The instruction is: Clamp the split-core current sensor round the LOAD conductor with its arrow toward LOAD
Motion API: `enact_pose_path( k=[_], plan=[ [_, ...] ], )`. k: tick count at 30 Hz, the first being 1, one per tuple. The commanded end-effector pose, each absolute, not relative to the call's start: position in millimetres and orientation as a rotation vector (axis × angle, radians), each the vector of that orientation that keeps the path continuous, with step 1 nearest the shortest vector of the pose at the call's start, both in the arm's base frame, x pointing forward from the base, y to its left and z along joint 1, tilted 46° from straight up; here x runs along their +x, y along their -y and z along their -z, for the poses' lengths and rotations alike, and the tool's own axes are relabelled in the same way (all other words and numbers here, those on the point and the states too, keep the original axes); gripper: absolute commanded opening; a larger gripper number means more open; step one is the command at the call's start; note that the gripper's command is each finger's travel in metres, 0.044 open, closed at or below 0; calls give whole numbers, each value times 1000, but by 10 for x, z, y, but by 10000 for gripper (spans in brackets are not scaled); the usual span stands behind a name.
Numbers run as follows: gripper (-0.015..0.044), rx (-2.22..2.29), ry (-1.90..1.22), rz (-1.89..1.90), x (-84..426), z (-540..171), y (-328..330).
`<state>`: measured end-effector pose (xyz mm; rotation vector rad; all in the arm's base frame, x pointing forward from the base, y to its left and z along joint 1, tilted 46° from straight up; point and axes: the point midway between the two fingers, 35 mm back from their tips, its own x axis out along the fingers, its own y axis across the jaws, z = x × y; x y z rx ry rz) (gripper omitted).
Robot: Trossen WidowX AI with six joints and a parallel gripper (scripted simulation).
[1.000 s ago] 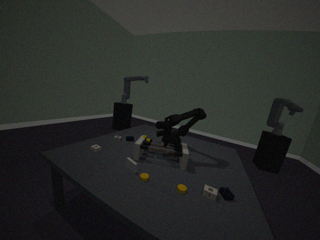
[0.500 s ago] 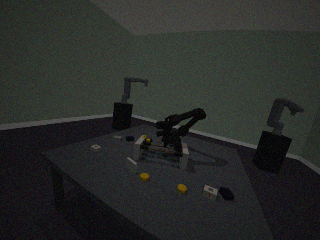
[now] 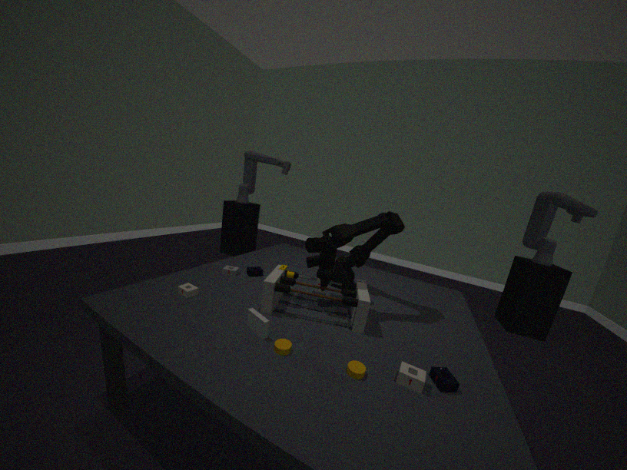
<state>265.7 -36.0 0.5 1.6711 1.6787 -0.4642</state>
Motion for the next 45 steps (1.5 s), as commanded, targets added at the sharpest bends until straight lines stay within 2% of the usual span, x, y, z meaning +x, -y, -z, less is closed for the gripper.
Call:
enact_pose_path(
  k=[1, 9, 17, 45],
  plan=[
    [440, 1670, -1679, 463, 2657, -7, 360],
    [440, 1669, -1678, 463, 2659, -21, 379],
    [440, 1664, -1667, 465, 2564, -707, 1138],
    [440, 1665, -1667, 465, 2557, -726, 1155]
  ],
)
